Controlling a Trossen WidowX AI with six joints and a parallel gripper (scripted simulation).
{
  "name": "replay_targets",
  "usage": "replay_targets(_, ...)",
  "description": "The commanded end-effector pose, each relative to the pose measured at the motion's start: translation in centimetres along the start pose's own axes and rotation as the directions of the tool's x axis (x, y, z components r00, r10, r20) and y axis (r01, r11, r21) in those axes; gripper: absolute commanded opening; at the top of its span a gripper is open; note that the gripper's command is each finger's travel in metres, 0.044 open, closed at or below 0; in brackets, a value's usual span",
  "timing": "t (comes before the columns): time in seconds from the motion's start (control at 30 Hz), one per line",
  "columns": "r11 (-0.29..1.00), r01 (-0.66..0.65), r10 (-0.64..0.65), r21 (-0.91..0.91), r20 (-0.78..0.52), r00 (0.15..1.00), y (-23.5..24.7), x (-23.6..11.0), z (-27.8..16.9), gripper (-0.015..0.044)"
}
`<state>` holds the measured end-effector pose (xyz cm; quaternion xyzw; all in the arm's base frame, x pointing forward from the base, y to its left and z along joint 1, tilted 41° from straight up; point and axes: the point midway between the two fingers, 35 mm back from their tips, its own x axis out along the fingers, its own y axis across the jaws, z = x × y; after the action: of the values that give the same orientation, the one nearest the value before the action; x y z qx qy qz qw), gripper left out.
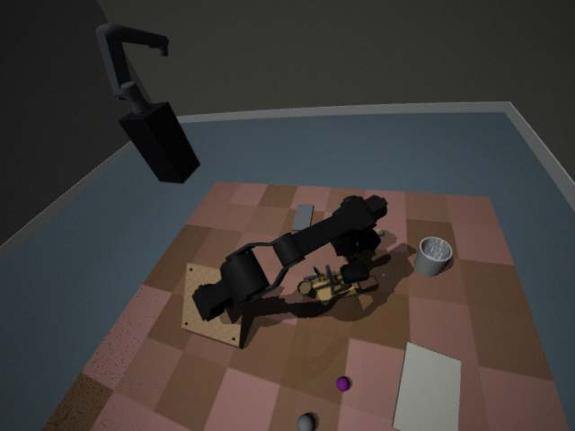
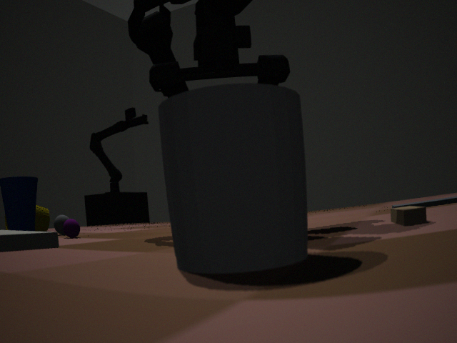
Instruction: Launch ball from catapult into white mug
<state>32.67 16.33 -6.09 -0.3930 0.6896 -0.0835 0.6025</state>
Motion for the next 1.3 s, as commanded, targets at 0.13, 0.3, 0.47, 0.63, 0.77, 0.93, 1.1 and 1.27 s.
replay_targets(0.13, 1.000, -0.008, 0.008, 0.015, 0.017, 1.000, -0.9, -2.1, 0.2, 0.0387)
replay_targets(0.3, 0.991, -0.039, 0.036, 0.129, 0.032, 0.999, -9.0, 0.2, 0.2, 0.0300)
replay_targets(0.47, 0.967, -0.040, 0.032, 0.253, 0.036, 0.999, -17.3, 3.1, -1.9, 0.0300)
replay_targets(0.63, 0.925, -0.009, 0.002, 0.379, 0.018, 1.000, -24.7, 6.0, -6.3, 0.0300)
replay_targets(0.77, 0.904, 0.012, -0.014, 0.427, 0.002, 1.000, -27.1, 7.1, -8.6, 0.0300)
replay_targets(0.93, 0.904, 0.012, -0.014, 0.428, 0.001, 1.000, -26.5, 7.4, -8.8, 0.0300)
replay_targets(1.1, 0.904, 0.013, -0.015, 0.428, 0.001, 1.000, -26.5, 8.7, -8.8, 0.0300)
replay_targets(1.27, 0.904, 0.013, -0.015, 0.428, 0.001, 1.000, -26.6, 9.3, -8.8, 0.0300)
